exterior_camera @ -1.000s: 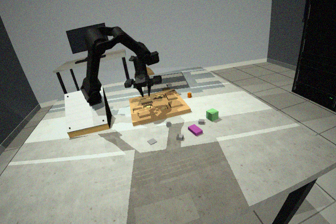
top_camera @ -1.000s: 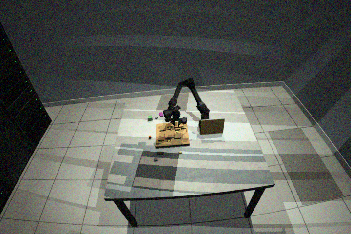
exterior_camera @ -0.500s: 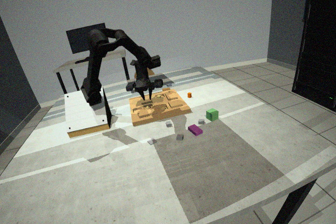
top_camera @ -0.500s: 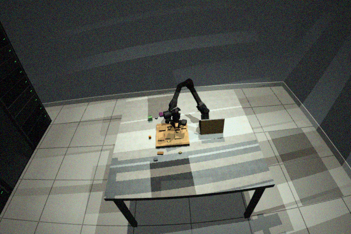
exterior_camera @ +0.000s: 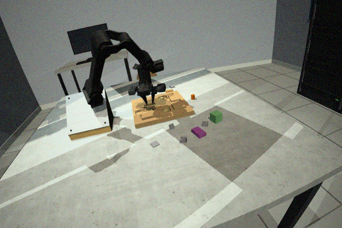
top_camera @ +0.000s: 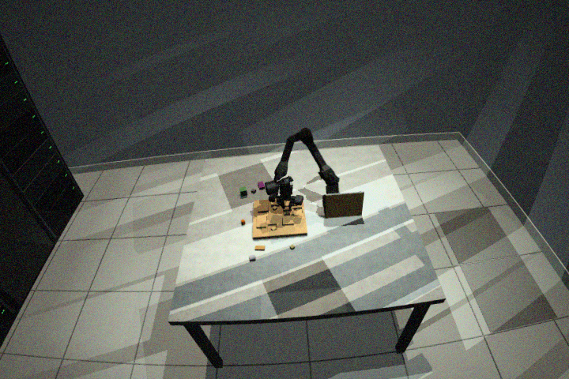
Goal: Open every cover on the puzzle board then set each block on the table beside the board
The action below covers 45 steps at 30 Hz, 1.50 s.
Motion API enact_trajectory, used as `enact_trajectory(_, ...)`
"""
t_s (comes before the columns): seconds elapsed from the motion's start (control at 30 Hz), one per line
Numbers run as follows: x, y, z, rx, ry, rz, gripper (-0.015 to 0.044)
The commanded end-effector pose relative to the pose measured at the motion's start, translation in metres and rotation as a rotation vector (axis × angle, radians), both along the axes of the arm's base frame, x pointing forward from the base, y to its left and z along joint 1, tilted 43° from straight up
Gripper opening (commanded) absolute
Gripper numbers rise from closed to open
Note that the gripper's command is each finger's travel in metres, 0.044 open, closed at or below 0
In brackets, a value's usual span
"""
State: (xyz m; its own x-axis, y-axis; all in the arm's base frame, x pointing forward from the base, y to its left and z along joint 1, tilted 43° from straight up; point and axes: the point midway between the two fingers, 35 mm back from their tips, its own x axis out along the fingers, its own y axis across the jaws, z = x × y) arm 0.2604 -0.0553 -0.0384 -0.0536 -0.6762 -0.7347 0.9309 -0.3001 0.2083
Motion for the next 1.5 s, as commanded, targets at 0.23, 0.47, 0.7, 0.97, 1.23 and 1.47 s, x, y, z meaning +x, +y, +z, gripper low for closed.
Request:
enact_trajectory(0.23,-0.001,-0.001,0.000,-0.003,0.004,0.004,0.0144)
enact_trajectory(0.47,-0.001,-0.003,-0.003,-0.003,0.004,0.004,0.0144)
enact_trajectory(0.7,-0.001,-0.007,-0.008,-0.003,0.004,0.004,0.0144)
enact_trajectory(0.97,-0.001,-0.013,-0.014,-0.003,0.005,0.004,0.0144)
enact_trajectory(1.23,-0.002,-0.015,-0.017,-0.004,0.005,0.004,0.0144)
enact_trajectory(1.47,-0.002,-0.017,-0.018,-0.004,0.005,0.004,0.0144)
